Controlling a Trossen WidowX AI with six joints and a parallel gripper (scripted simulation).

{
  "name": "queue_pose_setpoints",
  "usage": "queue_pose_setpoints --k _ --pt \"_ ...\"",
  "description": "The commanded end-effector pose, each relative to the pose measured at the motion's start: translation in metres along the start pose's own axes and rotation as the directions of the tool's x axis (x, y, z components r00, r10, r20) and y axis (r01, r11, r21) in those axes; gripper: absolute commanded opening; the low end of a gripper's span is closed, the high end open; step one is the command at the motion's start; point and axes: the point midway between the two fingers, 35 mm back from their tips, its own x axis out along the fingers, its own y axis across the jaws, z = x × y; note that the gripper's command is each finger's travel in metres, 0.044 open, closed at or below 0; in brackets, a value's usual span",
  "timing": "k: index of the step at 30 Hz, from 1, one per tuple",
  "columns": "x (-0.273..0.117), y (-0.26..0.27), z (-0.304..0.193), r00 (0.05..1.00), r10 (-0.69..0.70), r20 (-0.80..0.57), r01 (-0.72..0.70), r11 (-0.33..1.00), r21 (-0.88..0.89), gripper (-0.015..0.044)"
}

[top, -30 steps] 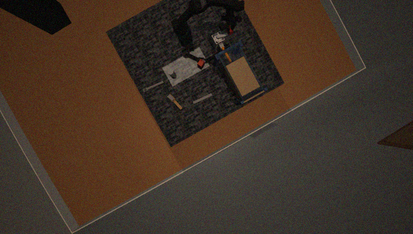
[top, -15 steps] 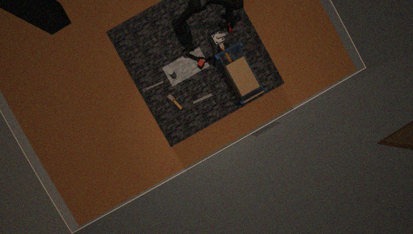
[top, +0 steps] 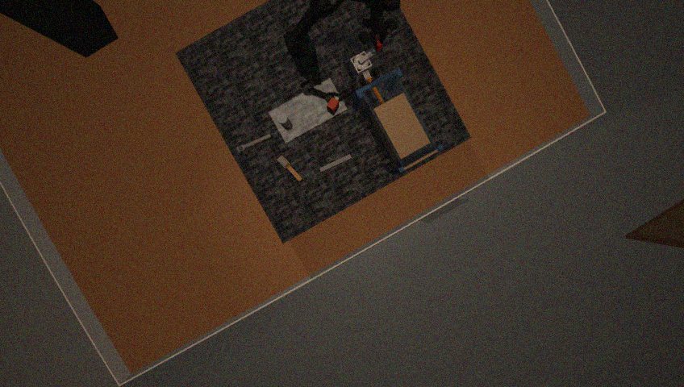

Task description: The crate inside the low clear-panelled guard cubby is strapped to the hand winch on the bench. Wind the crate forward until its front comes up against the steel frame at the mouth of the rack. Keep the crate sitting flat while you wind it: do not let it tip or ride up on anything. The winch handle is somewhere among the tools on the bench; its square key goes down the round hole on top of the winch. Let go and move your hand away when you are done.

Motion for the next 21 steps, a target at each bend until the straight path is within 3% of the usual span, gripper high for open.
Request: queue_pose_setpoints --k 1,21 --pt "-0.004 0.004 0.016 1.0 0.003 0.025 -0.003 1.0 -0.019 0.0" --pt "-0.014 0.015 0.036 1.0 0.004 0.027 -0.003 1.0 -0.021 0.0"
